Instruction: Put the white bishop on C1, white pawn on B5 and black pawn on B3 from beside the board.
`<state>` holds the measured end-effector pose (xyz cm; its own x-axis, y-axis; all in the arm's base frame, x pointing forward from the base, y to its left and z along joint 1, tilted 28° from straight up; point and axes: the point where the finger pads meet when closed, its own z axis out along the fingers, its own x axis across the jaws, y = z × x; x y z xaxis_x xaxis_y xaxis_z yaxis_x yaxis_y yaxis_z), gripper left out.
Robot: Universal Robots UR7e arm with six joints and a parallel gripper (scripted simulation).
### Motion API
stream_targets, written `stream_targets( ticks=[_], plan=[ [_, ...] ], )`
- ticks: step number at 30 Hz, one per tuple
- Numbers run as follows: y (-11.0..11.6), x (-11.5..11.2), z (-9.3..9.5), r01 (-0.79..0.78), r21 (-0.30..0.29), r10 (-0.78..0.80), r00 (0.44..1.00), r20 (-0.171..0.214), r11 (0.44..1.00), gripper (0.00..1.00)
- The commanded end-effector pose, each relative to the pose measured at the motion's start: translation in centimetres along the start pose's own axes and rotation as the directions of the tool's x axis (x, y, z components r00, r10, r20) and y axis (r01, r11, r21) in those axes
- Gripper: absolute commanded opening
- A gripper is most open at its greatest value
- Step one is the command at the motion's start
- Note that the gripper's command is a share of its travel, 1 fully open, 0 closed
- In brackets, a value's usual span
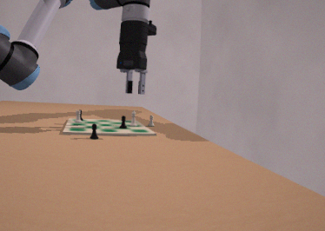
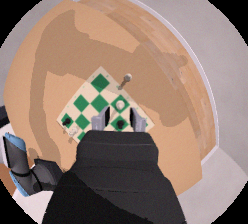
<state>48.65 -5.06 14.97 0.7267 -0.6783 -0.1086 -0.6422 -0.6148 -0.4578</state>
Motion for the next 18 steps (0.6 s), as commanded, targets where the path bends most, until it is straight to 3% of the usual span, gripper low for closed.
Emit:
stream_targets(
  ticks=[1,6,7,18],
  plan=[
    [0.06,-0.03,-1.57,0.000,0.000,0.000,1.000,0.003,1.000,0.73],
    [0.06,-0.03,-1.65,0.000,0.000,0.000,1.000,0.003,1.000,0.73],
    [0.06,-0.03,-1.65,0.000,0.000,0.000,1.000,0.003,1.000,1.00],
    [0.06,-0.03,-1.65,0.000,0.000,0.000,1.000,0.003,1.000,1.00]
  ],
)
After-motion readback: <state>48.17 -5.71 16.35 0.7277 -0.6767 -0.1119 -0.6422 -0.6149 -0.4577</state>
